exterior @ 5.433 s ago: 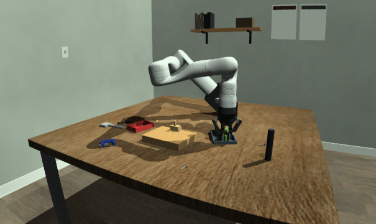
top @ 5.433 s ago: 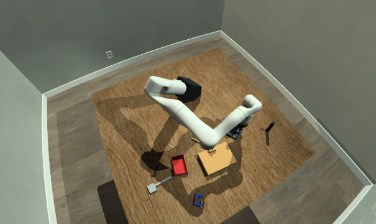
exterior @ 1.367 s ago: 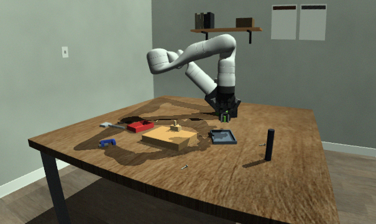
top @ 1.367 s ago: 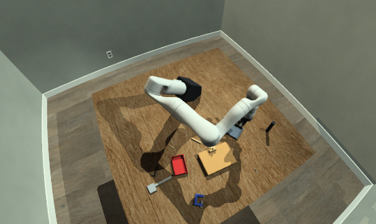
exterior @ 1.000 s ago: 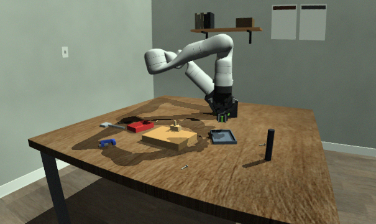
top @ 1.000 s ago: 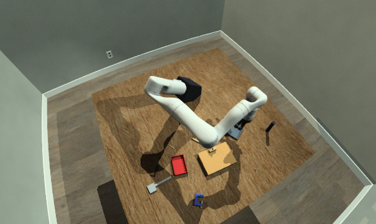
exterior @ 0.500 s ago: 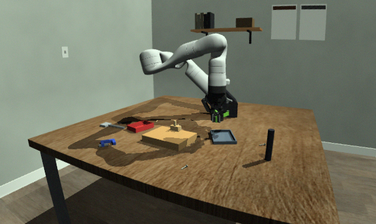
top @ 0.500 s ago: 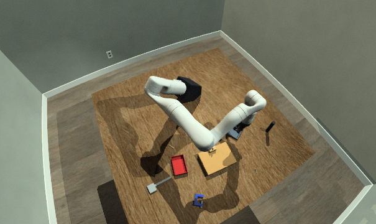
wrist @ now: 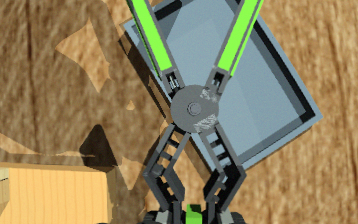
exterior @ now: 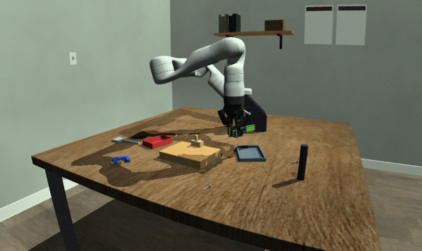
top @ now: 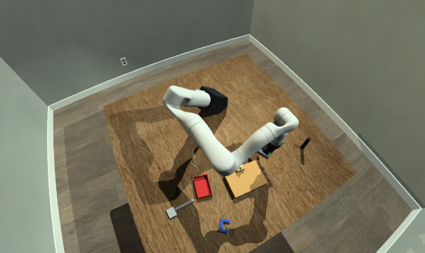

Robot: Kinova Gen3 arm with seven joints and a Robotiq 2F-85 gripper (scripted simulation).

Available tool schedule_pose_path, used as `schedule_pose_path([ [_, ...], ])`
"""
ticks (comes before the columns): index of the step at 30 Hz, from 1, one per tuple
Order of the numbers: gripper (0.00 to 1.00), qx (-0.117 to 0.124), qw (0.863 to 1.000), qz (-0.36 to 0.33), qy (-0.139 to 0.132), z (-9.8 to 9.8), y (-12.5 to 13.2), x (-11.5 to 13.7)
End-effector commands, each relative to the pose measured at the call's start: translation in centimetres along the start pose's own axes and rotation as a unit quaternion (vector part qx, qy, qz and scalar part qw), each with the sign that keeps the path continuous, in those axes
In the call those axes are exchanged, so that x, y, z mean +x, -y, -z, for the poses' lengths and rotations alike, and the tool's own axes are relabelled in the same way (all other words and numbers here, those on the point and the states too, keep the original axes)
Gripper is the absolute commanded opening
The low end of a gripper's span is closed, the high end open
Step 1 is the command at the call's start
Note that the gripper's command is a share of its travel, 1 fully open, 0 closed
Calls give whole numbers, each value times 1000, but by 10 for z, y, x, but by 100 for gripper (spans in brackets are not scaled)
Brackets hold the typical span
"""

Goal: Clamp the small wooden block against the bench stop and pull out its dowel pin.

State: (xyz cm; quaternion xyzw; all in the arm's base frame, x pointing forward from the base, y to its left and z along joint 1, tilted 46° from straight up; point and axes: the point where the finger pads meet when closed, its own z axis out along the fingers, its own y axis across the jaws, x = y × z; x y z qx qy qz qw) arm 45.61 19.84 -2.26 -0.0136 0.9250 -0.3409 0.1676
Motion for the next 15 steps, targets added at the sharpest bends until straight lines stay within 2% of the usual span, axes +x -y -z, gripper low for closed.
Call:
schedule_pose_path([
  [1, 10, -2, 999, -36, 1, 2, 8, -7],
  [8, 10, -3, 994, -112, 0, 2, 27, -19],
  [10, 10, -3, 994, -112, 0, 2, 27, -19],
  [15, 10, -4, 986, -168, 0, 3, 42, -28],
])
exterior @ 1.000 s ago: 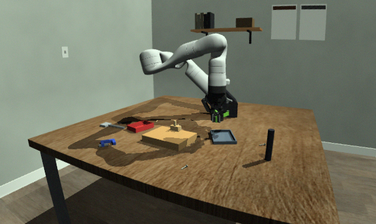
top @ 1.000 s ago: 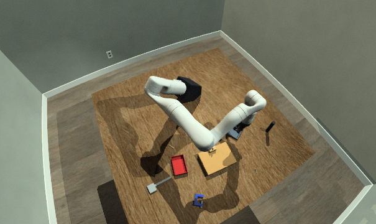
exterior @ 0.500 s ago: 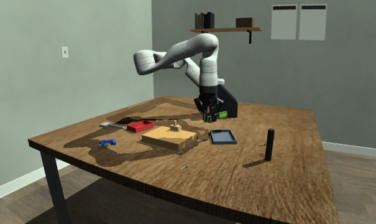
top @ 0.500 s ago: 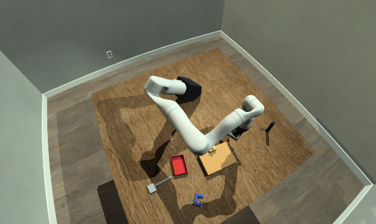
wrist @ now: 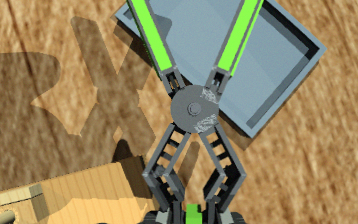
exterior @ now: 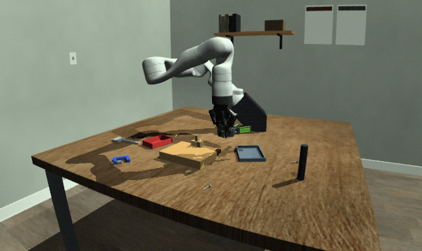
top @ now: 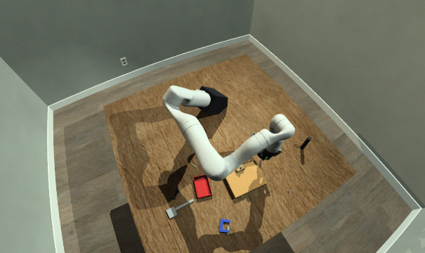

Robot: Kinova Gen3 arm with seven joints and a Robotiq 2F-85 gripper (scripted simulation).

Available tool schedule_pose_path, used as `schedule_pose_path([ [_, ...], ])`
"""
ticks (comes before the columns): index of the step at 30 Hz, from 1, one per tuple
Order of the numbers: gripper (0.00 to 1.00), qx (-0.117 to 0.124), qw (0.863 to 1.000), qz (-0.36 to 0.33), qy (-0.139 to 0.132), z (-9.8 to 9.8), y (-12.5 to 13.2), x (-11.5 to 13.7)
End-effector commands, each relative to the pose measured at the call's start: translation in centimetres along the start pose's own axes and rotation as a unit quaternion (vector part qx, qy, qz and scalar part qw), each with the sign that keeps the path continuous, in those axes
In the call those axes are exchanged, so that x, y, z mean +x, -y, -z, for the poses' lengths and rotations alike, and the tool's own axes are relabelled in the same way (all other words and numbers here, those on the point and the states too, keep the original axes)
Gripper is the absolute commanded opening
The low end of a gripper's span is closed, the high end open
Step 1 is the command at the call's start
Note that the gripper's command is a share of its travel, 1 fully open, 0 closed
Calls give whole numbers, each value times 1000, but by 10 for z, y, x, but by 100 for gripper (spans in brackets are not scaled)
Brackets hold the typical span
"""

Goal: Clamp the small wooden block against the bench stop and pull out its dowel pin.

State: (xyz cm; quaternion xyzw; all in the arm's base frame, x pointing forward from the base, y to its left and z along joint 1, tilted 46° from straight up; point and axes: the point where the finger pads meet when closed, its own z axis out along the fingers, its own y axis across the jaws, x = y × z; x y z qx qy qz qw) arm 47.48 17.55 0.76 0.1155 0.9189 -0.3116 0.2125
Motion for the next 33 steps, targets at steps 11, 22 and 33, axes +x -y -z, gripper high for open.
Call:
schedule_pose_path([
  [11, 10, -2, 990, -144, 1, 2, 31, -31],
  [22, 10, -2, 967, -256, 2, 2, 58, -53],
  [33, 10, -1, 938, -348, 3, 3, 82, -70],
])
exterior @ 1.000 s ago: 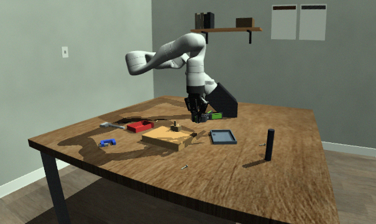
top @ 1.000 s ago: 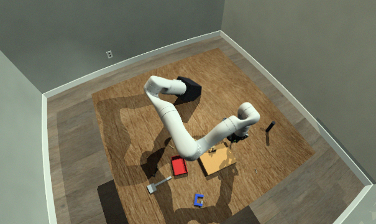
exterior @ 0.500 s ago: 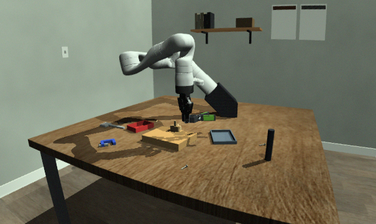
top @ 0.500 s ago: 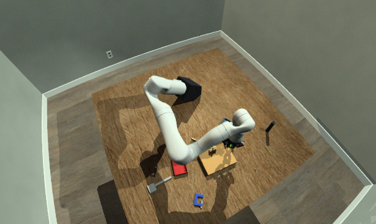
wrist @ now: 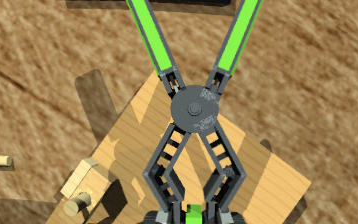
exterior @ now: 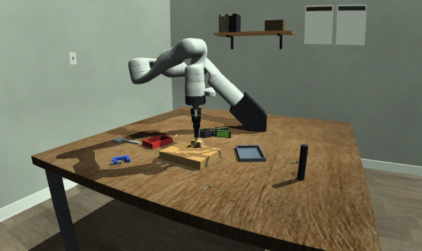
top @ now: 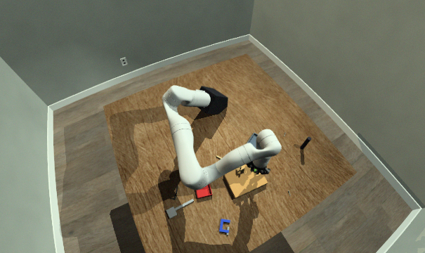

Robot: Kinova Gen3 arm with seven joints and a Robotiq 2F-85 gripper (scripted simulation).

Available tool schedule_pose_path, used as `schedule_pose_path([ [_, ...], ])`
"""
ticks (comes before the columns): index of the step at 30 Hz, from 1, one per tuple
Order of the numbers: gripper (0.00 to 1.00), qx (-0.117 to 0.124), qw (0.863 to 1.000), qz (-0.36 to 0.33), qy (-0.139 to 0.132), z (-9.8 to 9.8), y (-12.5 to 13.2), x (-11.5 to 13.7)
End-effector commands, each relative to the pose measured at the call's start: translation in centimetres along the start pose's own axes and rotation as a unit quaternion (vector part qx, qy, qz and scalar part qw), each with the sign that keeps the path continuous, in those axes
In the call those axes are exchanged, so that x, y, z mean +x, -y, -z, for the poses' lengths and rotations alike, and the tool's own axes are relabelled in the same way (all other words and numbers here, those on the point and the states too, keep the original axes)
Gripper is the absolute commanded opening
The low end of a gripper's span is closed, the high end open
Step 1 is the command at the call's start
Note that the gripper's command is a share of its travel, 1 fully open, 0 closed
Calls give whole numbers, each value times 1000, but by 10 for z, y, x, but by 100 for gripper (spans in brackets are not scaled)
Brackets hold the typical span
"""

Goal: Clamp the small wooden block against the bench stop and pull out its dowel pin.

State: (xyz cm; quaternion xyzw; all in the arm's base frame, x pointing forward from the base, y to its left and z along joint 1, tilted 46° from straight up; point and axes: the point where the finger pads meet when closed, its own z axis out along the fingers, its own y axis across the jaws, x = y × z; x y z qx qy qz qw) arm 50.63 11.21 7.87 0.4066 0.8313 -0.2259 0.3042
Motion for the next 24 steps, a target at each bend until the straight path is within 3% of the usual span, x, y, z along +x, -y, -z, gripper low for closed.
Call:
schedule_pose_path([
  [1, 10, -1, 999, -35, 1, 1, 3, -10],
  [24, 10, -1, 978, -208, 7, 1, 23, -60],
])
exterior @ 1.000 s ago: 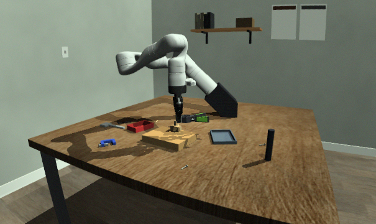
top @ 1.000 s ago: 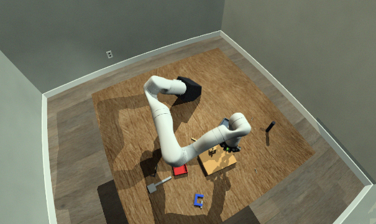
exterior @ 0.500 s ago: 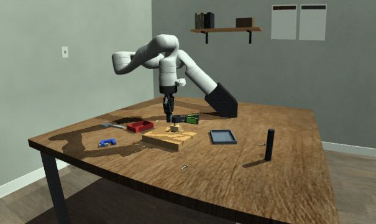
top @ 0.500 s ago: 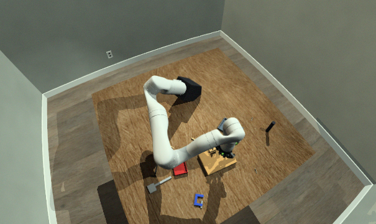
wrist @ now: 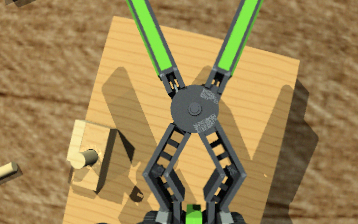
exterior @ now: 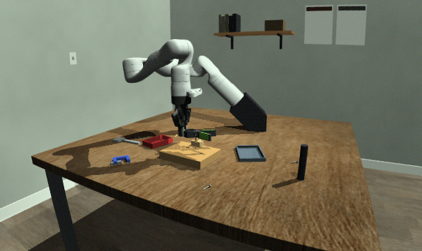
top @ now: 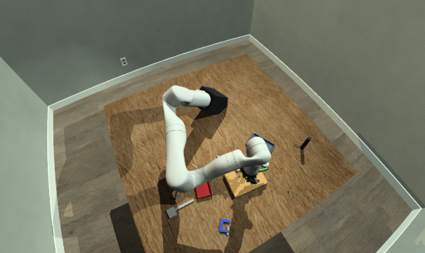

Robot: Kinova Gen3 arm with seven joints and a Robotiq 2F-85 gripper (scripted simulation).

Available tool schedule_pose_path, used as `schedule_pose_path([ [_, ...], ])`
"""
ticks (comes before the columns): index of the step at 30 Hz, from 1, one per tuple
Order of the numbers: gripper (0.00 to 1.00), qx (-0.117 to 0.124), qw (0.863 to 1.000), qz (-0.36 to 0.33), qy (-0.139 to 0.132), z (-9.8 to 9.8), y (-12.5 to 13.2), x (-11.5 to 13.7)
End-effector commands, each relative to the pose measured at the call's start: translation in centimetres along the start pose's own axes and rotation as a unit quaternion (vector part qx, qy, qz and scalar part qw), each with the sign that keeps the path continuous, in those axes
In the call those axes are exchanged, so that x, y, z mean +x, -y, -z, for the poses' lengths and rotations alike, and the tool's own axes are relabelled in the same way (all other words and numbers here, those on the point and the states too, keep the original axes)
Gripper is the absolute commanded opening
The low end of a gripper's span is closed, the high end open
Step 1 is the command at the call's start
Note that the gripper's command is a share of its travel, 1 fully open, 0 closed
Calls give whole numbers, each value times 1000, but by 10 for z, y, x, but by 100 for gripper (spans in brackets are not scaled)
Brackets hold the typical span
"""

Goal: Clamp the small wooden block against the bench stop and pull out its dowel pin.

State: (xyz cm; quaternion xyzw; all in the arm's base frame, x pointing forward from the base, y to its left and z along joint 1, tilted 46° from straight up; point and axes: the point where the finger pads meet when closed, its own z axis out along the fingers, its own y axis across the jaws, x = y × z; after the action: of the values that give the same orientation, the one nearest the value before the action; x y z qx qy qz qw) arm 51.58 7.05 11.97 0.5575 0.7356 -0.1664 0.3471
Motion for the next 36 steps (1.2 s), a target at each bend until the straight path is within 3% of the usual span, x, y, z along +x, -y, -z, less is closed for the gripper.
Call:
schedule_pose_path([
  [1, 10, -1, 1000, -23, 1, 1, 0, -7],
  [20, 10, -2, 995, -97, 4, 1, 2, -30],
  [36, 10, -2, 993, -119, 6, 1, 2, -36],
])
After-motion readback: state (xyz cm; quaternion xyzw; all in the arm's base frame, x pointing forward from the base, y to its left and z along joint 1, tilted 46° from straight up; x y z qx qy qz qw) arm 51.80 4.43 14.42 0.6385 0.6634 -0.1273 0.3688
